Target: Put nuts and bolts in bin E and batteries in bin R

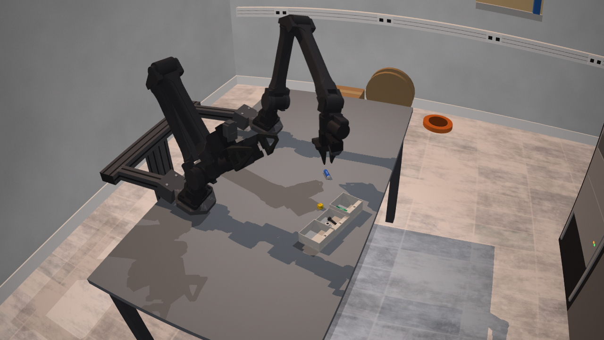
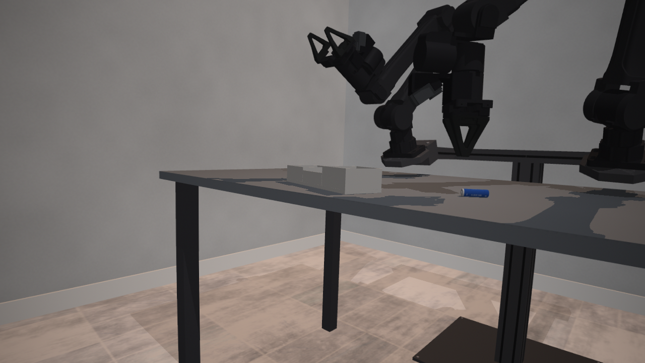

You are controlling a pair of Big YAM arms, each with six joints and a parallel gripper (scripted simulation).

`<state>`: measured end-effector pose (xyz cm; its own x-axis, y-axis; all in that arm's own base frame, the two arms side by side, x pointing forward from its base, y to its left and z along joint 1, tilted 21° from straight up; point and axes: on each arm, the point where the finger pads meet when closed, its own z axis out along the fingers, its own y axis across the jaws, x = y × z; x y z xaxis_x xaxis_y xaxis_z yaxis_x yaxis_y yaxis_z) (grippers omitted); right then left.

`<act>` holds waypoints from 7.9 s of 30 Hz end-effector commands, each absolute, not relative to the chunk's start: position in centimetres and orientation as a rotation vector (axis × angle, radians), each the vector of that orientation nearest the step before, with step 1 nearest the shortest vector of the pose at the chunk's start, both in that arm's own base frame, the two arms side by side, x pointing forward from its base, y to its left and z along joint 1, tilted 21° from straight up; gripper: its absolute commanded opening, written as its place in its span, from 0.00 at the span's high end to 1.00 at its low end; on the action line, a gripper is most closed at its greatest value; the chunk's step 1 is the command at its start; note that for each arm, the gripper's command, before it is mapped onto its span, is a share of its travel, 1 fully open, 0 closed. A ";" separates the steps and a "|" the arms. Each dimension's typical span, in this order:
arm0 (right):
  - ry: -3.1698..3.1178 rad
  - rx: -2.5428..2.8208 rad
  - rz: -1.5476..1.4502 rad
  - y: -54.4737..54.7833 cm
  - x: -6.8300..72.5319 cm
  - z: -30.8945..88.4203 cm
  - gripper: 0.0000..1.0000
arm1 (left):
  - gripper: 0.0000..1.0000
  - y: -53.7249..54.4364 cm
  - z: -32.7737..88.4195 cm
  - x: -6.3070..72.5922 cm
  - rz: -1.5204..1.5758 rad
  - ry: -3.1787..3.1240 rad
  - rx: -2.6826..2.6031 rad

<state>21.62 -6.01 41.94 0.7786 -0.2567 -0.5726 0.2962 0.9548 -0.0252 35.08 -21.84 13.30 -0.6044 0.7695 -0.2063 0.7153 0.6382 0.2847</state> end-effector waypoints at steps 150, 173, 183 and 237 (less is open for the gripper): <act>0.589 0.068 -0.304 -6.1 21.1 42.2 0.00 | 0.91 -20.0 12.9 35.3 0.249 2.507 1.228; 0.589 0.068 -0.304 -6.1 21.1 42.2 0.00 | 0.91 -20.1 13.0 35.3 0.249 2.507 1.228; 0.589 0.068 -0.304 -6.1 21.1 42.2 0.00 | 0.91 -20.8 15.2 35.3 0.237 2.480 1.212; 0.589 0.068 -0.304 -6.1 21.1 42.2 0.00 | 0.91 -37.3 20.1 48.9 0.058 2.716 0.355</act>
<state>21.62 -6.01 41.94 0.7786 -0.2567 -0.5726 0.2962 0.9548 -0.0252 47.04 -36.90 16.79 -0.8731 0.3778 -0.3083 0.3479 0.9256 0.1491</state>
